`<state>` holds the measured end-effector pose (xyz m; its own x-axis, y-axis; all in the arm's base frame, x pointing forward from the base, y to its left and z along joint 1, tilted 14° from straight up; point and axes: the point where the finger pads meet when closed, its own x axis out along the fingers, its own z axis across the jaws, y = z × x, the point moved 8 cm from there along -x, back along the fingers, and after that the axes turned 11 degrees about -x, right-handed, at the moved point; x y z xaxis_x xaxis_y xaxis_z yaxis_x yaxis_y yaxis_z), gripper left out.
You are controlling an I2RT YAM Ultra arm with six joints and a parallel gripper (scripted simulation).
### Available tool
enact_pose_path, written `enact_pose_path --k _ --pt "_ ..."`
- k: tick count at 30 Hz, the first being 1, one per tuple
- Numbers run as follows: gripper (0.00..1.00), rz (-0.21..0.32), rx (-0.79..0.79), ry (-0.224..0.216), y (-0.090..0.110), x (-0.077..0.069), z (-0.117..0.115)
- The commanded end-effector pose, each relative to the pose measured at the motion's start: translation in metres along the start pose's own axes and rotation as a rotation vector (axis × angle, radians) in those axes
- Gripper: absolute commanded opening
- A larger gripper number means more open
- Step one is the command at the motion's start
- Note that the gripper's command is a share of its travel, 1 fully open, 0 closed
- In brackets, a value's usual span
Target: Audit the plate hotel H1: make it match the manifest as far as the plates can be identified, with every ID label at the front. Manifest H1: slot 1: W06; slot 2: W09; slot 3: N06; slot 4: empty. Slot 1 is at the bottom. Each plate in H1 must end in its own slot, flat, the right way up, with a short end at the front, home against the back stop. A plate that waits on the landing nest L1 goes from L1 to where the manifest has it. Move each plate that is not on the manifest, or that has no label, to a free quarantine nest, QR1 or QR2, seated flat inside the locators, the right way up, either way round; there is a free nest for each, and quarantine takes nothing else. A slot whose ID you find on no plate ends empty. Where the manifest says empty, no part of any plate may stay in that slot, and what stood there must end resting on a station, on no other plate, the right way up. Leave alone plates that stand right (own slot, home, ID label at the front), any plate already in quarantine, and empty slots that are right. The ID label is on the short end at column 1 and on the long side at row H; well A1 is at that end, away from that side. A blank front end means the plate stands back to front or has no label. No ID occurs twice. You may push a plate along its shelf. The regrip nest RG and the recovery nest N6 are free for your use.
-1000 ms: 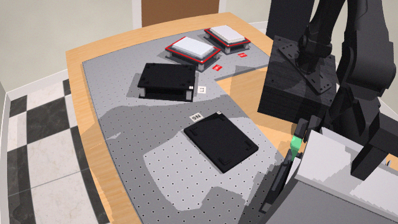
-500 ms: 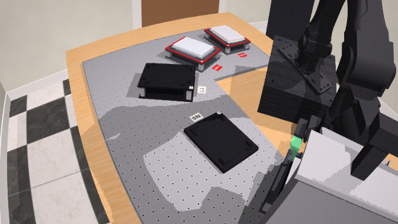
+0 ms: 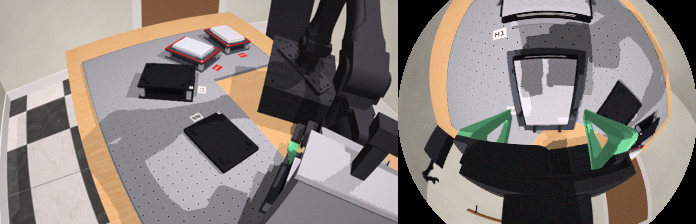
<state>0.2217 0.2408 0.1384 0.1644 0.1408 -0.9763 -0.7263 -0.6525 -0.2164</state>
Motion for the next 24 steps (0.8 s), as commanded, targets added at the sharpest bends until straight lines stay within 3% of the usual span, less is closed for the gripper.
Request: enact_pose_path --k 1,4,5,8,15,19,21,22,24 --pt "1.0 -0.007 0.0 -0.005 0.0 0.009 -0.001" --pt "1.0 -0.007 0.0 -0.005 0.0 0.01 -0.001" --pt "1.0 -0.057 0.002 -0.009 -0.007 -0.003 -0.001" --pt "1.0 -0.007 0.002 -0.005 0.0 0.015 -0.001" --pt "1.0 -0.025 0.004 -0.006 -0.004 0.02 -0.002" --pt "1.0 -0.007 0.0 -0.005 0.0 0.03 -0.001" --pt "1.0 -0.007 0.0 -0.005 0.0 0.03 -0.001" --pt "1.0 -0.043 0.002 -0.008 -0.003 0.02 -0.001" --pt "1.0 -0.007 0.001 -0.005 0.0 0.034 -0.001"
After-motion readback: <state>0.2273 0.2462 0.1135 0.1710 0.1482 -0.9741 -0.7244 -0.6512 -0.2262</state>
